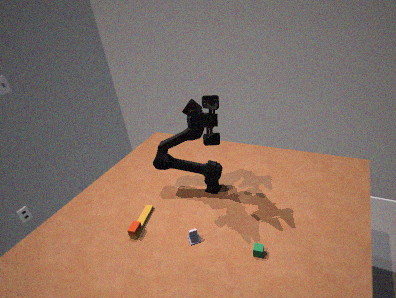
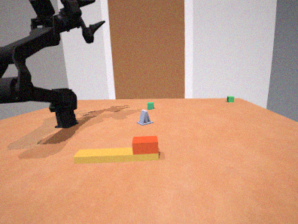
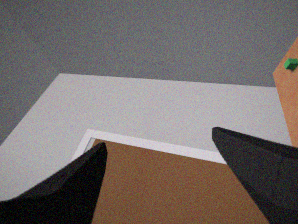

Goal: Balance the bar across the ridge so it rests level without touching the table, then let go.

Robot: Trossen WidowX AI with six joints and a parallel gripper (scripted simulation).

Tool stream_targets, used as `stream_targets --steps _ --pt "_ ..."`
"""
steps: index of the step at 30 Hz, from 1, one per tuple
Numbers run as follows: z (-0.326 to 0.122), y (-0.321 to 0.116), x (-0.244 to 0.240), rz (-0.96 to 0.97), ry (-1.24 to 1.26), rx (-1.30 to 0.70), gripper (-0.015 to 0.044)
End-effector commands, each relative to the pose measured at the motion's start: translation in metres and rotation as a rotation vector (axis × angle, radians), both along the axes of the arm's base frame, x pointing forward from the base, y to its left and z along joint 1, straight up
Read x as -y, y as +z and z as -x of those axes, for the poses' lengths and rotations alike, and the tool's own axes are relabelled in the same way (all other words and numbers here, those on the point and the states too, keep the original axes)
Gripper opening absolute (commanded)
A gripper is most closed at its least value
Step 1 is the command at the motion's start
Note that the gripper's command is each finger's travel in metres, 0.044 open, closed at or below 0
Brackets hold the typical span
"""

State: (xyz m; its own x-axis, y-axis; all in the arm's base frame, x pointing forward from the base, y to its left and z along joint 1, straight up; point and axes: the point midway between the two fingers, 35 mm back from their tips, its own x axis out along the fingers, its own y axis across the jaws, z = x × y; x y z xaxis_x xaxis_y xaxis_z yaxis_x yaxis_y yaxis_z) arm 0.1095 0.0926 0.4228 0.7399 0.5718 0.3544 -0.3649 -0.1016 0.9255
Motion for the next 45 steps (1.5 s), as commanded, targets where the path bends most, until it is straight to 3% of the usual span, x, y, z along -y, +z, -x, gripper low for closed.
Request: stream_targets --steps 1,4,24,45 --pt "0.000 0.000 0.000 0.001 -0.001 0.000 0.0374" --pt "0.000 0.002 -0.004 0.014 -0.018 0.006 0.0315" --pt "-0.017 0.010 -0.035 0.136 -0.146 0.000 0.0315" --pt "-0.064 -0.003 -0.059 0.266 -0.283 -0.118 0.0315"
